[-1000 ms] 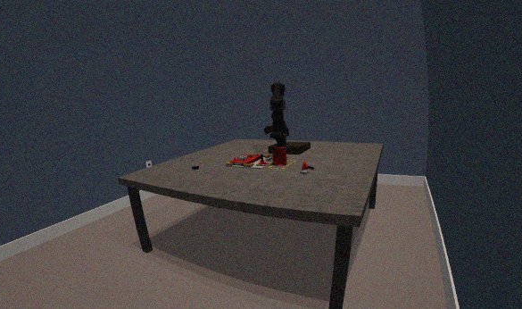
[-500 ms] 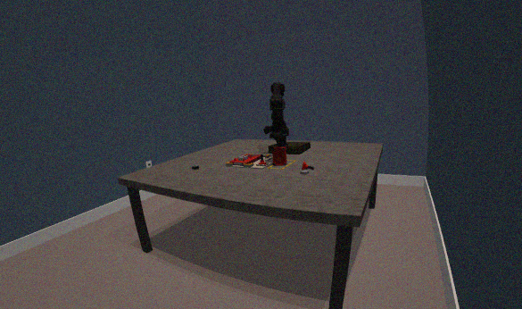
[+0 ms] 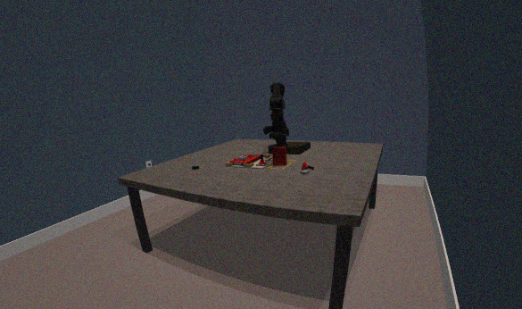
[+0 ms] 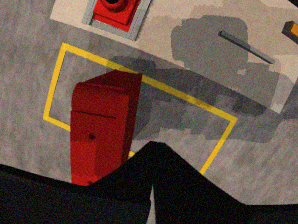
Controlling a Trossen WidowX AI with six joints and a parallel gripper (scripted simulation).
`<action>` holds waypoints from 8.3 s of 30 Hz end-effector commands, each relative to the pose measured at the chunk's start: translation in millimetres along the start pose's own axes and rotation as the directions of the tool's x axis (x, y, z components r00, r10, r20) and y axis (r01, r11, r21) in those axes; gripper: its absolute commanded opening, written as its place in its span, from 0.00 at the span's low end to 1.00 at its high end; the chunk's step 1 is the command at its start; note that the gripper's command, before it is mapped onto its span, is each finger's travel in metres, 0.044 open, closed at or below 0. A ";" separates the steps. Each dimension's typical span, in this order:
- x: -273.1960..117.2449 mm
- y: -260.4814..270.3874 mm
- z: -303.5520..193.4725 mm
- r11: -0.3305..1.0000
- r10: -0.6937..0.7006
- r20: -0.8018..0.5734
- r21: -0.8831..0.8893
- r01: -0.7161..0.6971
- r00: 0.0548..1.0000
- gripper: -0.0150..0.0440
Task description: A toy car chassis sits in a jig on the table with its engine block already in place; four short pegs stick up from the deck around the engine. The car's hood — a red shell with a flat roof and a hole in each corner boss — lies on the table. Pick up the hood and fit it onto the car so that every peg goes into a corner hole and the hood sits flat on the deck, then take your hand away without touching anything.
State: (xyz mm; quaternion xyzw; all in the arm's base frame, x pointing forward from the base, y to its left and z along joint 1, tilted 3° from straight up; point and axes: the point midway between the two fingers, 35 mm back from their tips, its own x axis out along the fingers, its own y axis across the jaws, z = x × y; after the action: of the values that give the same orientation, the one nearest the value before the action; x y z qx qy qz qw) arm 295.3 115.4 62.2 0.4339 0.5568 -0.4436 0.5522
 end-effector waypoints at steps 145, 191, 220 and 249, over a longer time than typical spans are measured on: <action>-0.7 89.8 -3.8 -0.003 0.003 0.004 -1.000 0.004 1.000 1.00; 28.0 92.7 -4.4 -0.003 0.003 0.004 -1.000 0.004 1.000 1.00; 51.2 93.3 -4.7 -0.003 0.003 0.004 -1.000 0.004 1.000 1.00; 64.3 93.5 -4.7 -0.003 0.003 0.004 -1.000 0.004 1.000 1.00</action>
State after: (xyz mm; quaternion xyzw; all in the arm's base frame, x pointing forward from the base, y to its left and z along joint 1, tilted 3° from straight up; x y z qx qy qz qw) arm 384.3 141.3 -1.2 -0.0839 0.7061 0.0792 0.6986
